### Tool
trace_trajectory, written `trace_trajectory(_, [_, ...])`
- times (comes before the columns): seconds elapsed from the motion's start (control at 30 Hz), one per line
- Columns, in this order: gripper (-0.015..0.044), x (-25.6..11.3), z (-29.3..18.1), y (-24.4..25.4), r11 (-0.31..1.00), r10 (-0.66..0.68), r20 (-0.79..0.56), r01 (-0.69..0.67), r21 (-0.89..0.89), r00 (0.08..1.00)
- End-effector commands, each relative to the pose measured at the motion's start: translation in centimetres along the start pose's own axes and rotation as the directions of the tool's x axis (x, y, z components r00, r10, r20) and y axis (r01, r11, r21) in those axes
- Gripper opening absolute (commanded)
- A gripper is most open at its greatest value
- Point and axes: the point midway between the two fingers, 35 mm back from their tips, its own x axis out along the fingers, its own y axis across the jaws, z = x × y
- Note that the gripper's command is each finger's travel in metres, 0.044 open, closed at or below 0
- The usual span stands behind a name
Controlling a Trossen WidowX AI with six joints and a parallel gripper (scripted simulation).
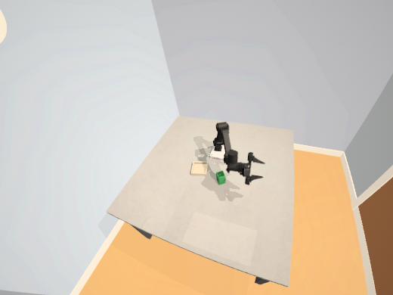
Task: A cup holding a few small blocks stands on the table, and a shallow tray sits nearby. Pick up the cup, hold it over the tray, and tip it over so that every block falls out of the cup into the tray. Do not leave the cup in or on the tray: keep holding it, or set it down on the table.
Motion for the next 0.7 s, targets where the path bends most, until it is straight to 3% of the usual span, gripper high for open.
trace_trajectory(0.0, [0.0426, -0.1, 0.0, 0.0, 1.0, -0.003, 0.003, 0.003, -0.003, 1.0])
trace_trajectory(0.33, [0.044, -7.3, 0.3, 0.2, 0.963, -0.183, 0.154, 0.208, -0.17, 0.971])
trace_trajectory(0.67, [0.044, -14.8, -2.1, -0.1, 0.837, -0.38, 0.284, 0.458, -0.3, 0.88])
